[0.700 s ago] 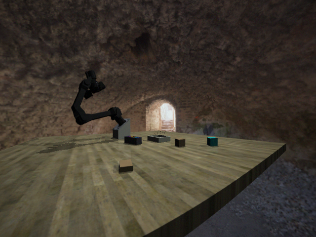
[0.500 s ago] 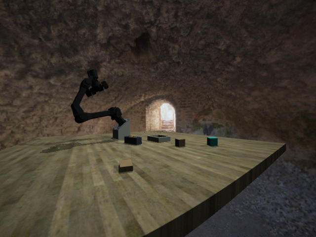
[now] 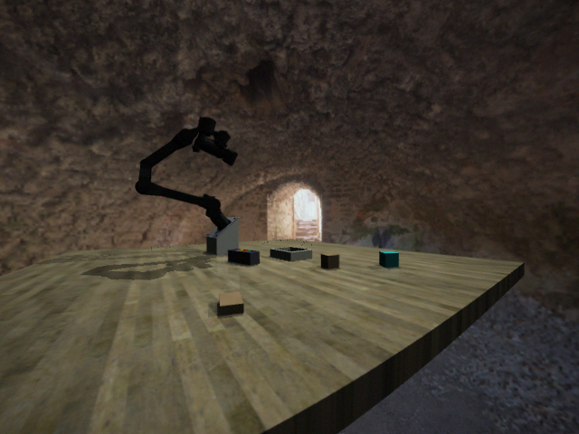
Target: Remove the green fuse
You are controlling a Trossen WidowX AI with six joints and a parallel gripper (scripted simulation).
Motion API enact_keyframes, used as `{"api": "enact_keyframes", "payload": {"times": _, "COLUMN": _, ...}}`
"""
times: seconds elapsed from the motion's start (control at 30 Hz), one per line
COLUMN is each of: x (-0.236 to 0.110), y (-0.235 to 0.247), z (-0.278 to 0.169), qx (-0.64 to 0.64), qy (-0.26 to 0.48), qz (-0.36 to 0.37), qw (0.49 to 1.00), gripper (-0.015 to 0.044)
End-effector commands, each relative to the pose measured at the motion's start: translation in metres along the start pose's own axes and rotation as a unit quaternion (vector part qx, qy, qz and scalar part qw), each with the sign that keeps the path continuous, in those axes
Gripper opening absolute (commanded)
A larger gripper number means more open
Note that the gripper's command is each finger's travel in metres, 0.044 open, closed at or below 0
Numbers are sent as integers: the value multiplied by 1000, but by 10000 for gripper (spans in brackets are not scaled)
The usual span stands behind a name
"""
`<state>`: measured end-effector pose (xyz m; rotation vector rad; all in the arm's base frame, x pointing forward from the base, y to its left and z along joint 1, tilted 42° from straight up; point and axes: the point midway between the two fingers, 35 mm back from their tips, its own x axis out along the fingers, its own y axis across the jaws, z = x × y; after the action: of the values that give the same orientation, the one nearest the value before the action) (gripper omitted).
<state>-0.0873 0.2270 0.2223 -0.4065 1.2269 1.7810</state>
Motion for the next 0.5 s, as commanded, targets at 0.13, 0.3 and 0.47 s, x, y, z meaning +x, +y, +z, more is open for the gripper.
{"api": "enact_keyframes", "payload": {"times": 0.13, "x": 3, "y": -103, "z": 24, "qx": 261, "qy": -35, "qz": -162, "qw": 951, "gripper": 70}}
{"api": "enact_keyframes", "payload": {"times": 0.3, "x": -8, "y": -171, "z": 23, "qx": 406, "qy": -66, "qz": -257, "qw": 875, "gripper": 70}}
{"api": "enact_keyframes", "payload": {"times": 0.47, "x": -27, "y": -240, "z": 8, "qx": 529, "qy": -96, "qz": -340, "qw": 772, "gripper": 70}}
